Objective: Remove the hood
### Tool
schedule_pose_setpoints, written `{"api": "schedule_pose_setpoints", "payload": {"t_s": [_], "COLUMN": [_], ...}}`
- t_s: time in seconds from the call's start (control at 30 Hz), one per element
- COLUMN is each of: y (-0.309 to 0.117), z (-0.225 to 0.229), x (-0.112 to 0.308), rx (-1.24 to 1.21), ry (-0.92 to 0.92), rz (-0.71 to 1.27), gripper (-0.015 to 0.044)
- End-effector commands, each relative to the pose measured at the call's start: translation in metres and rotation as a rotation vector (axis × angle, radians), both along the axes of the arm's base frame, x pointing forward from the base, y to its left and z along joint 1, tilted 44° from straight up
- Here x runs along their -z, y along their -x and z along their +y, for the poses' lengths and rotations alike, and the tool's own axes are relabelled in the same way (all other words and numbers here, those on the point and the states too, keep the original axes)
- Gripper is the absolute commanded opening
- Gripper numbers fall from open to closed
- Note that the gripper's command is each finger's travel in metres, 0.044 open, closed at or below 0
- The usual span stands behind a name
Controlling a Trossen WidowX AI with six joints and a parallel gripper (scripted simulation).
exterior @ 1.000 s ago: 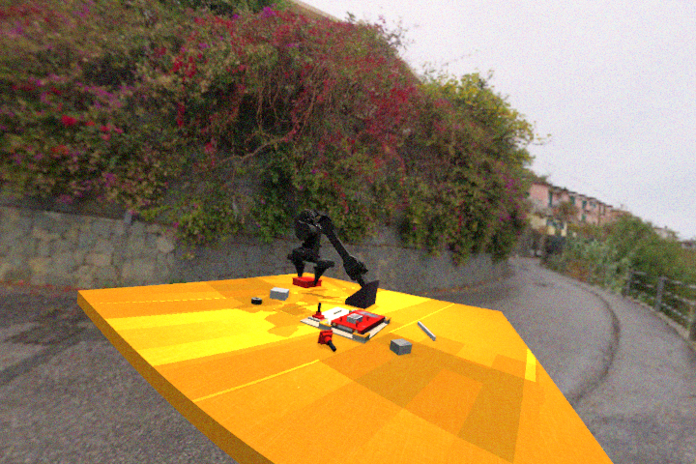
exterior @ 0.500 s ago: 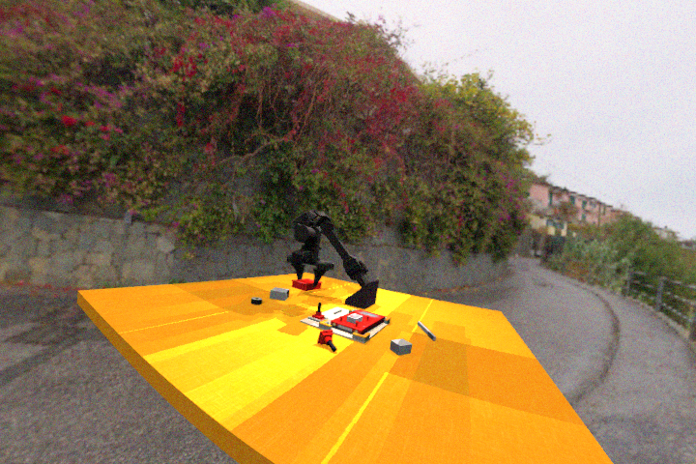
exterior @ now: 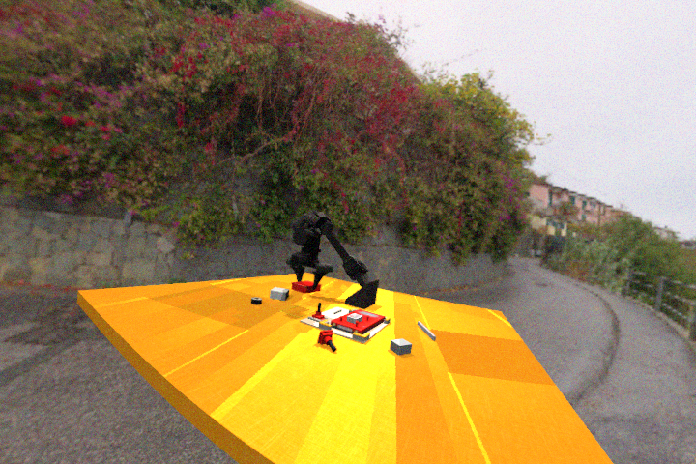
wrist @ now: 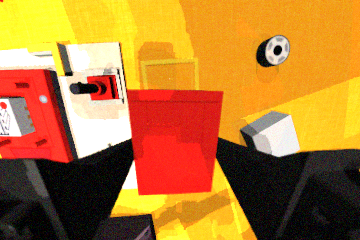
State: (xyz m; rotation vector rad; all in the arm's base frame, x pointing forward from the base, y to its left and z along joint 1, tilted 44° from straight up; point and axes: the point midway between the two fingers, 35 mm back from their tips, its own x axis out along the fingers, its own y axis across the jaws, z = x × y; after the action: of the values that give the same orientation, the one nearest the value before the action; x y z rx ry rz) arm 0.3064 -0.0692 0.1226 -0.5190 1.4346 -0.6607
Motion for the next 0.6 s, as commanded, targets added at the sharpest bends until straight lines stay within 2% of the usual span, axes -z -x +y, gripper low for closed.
{"api": "schedule_pose_setpoints", "payload": {"t_s": [0.0,0.57], "y": [0.0014,0.0011], "z": [-0.0032,-0.0104], "x": [0.0034,0.0109], "rx": [-0.002,-0.002], "ry": [0.005,0.005], "rz": [0.009,0.009], "gripper": [0.0000,0.0000]}}
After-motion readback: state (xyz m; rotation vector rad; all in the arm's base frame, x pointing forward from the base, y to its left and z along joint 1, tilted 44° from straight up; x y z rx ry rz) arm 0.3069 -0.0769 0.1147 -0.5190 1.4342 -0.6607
